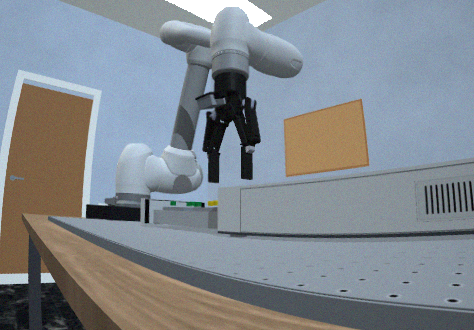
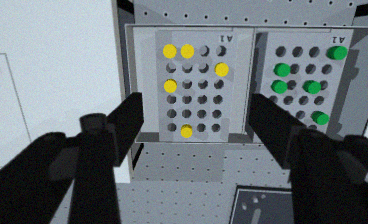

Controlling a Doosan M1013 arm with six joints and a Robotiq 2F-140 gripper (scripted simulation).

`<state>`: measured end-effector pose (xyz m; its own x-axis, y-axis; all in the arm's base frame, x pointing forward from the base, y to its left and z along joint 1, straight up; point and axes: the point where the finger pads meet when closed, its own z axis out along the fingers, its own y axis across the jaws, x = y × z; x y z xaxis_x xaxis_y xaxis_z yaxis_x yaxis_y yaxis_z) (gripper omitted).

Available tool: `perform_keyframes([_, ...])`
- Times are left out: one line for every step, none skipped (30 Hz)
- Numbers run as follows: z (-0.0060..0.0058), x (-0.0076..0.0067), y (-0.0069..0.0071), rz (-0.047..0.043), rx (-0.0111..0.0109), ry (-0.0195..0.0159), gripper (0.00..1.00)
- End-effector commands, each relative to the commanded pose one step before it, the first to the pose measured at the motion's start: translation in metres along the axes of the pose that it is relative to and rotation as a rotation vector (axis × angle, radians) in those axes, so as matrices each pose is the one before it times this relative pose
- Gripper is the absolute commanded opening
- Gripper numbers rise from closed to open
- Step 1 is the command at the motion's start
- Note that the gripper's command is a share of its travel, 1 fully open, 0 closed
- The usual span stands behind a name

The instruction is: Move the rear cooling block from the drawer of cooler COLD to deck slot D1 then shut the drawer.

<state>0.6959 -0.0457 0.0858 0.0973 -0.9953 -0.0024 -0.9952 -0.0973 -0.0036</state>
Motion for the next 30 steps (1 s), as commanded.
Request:
perform_keyframes([0.00297, -0.00001, -0.00030, 0.00012, 0.00141, -0.00011, 0.66])
perform_keyframes([0.00133, 0.00000, 0.00005, 0.00000, 0.00000, 0.00000, 0.66])
perform_keyframes([0.00133, 0.00000, 0.00004, 0.00000, 0.00000, 0.00000, 0.66])
perform_keyframes([0.00133, 0.00000, 0.00004, 0.00000, 0.00000, 0.00000, 0.66])
perform_keyframes([0.00133, 0.00000, 0.00004, 0.00000, 0.00000, 0.00000, 0.66])
perform_keyframes([0.00000, 0.00000, 0.00000, 0.00000, 0.00000, 0.00000, 0.66])
perform_keyframes([0.00000, 0.00000, 0.00000, 0.00000, 0.00000, 0.00000, 0.66])
perform_keyframes([0.00136, 0.00000, 0.00003, 0.00000, 0.00001, 0.00000, 0.66])
perform_keyframes([0.00132, 0.00000, 0.00003, 0.00000, -0.00001, 0.00000, 0.66])
perform_keyframes([0.00133, 0.00000, 0.00004, 0.00000, 0.00000, 0.00000, 0.66])
perform_keyframes([0.00133, 0.00000, 0.00003, 0.00000, 0.00000, 0.00000, 0.66])
perform_keyframes([0.00133, 0.00000, 0.00003, 0.00000, 0.00000, 0.00000, 0.66])
perform_keyframes([0.00133, 0.00000, 0.00003, 0.00000, 0.00000, 0.00000, 0.66])
perform_keyframes([0.00133, 0.00000, 0.00003, 0.00000, 0.00000, 0.00000, 0.66])
perform_keyframes([0.00133, 0.00000, 0.00003, 0.00000, 0.00000, 0.00000, 0.66])
perform_keyframes([0.00133, 0.00000, 0.00002, 0.00000, 0.00000, 0.00000, 0.66])
perform_keyframes([0.00133, 0.00000, 0.00002, 0.00000, 0.00000, 0.00000, 0.66])
perform_keyframes([0.00133, 0.00000, 0.00002, 0.00000, 0.00000, 0.00000, 0.66])
perform_keyframes([0.00133, 0.00000, 0.00002, 0.00000, 0.00000, 0.00000, 0.66])
perform_keyframes([0.00133, 0.00000, 0.00002, 0.00000, 0.00000, 0.00000, 0.66])
perform_keyframes([0.00133, 0.00000, 0.00002, 0.00000, 0.00000, 0.00000, 0.66])
perform_keyframes([0.00133, 0.00000, 0.00002, 0.00000, 0.00000, 0.00000, 0.66])
perform_keyframes([0.00000, 0.00000, 0.00000, 0.00000, 0.00000, 0.00000, 0.66])
perform_keyframes([0.00000, 0.00000, 0.00000, 0.00000, 0.00000, 0.00000, 0.66])
perform_keyframes([0.00136, 0.00000, 0.00001, 0.00000, 0.00001, 0.00000, 0.66])
perform_keyframes([0.00132, 0.00000, 0.00001, 0.00000, -0.00001, 0.00000, 0.66])
perform_keyframes([0.00133, 0.00000, 0.00002, 0.00000, 0.00000, 0.00000, 0.66])
perform_keyframes([0.00133, 0.00000, 0.00002, 0.00000, 0.00000, 0.00000, 0.66])
perform_keyframes([0.00133, 0.00000, 0.00001, 0.00000, 0.00000, 0.00000, 0.66])
perform_keyframes([0.00133, 0.00000, 0.00001, 0.00000, 0.00000, 0.00000, 0.66])
